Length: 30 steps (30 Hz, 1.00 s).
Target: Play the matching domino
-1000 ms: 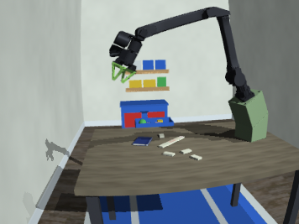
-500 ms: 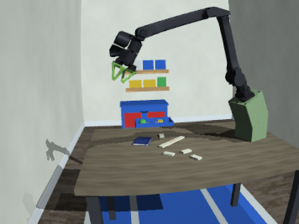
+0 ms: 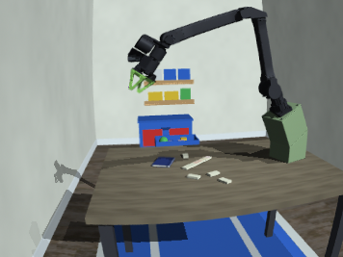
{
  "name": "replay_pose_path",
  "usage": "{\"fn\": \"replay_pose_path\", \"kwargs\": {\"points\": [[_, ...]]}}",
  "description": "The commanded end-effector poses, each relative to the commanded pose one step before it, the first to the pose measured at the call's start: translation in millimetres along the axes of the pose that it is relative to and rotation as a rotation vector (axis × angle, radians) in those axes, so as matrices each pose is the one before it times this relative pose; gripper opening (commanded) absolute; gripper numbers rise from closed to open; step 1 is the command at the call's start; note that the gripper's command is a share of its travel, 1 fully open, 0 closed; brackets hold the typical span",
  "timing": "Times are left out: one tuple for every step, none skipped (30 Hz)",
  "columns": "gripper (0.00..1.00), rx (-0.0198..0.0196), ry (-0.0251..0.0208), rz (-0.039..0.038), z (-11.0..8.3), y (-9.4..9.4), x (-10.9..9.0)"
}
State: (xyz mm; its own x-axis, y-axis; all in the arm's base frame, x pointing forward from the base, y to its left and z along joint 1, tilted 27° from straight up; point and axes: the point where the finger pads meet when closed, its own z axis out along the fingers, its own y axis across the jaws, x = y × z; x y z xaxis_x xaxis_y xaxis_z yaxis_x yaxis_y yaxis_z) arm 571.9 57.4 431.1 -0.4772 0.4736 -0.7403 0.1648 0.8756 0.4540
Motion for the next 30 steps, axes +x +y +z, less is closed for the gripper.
{"fn": "replay_pose_path", "kwargs": {"points": [[1.00, -0.03879, -0.07381, -0.02656, -29.02, 10.78, -26.99], [1.00, 0.03236, 0.06244, 0.02679, 22.22, -8.09, 23.92], [1.00, -0.00356, -0.00688, -0.00300, -2.63, 0.88, -2.45], [1.00, -0.00356, -0.00688, -0.00300, -2.61, 0.89, -2.47], [1.00, -0.00356, -0.00688, -0.00300, -2.59, 0.89, -2.49], [1.00, -0.00356, -0.00688, -0.00300, -2.57, 0.89, -2.51], [1.00, -0.00356, -0.00688, -0.00300, -2.55, 0.89, -2.54], [1.00, -0.00356, -0.00688, -0.00300, -2.53, 0.89, -2.56], [1.00, -0.00356, -0.00688, -0.00300, -2.51, 0.89, -2.58], [1.00, -0.00356, -0.00688, -0.00300, -2.49, 0.89, -2.60], [1.00, -0.00356, -0.00688, -0.00300, -2.47, 0.90, -2.61], [1.00, 0.00000, 0.00000, 0.00000, 0.00, 0.00, 0.00], [1.00, 0.00000, 0.00000, 0.00000, 0.00, 0.00, 0.00], [1.00, 0.00000, 0.00000, 0.00000, 0.00, 0.00, 0.00], [1.00, 0.00000, 0.00000, 0.00000, 0.00, 0.00, 0.00], [1.00, 0.00000, 0.00000, 0.00000, 0.00, 0.00, 0.00], [1.00, 0.00000, 0.00000, 0.00000, 0.00, 0.00, 0.00], [1.00, 0.00000, 0.00000, 0.00000, 0.00, 0.00, 0.00], [1.00, 0.02535, 0.05364, 0.01295, 18.19, -7.37, 21.20], [1.00, -0.00286, -0.00606, -0.00144, -2.20, 0.81, -2.28], [1.00, -0.00286, -0.00606, -0.00144, -2.18, 0.81, -2.29], [1.00, -0.00286, -0.00606, -0.00144, -2.17, 0.82, -2.30], [1.00, -0.00286, -0.00606, -0.00144, -2.15, 0.82, -2.32], [1.00, -0.00286, -0.00606, -0.00144, -2.14, 0.82, -2.33], [1.00, -0.00286, -0.00606, -0.00144, -2.12, 0.83, -2.35], [1.00, -0.00286, -0.00606, -0.00144, -2.10, 0.83, -2.36], [1.00, -0.00286, -0.00606, -0.00144, -2.09, 0.83, -2.38], [1.00, -0.00286, -0.00606, -0.00144, -2.07, 0.83, -2.39], [1.00, 0.00000, 0.00000, 0.00000, 0.00, 0.00, 0.00], [1.00, 0.00000, 0.00000, 0.00000, 0.00, 0.00, 0.00]]}}
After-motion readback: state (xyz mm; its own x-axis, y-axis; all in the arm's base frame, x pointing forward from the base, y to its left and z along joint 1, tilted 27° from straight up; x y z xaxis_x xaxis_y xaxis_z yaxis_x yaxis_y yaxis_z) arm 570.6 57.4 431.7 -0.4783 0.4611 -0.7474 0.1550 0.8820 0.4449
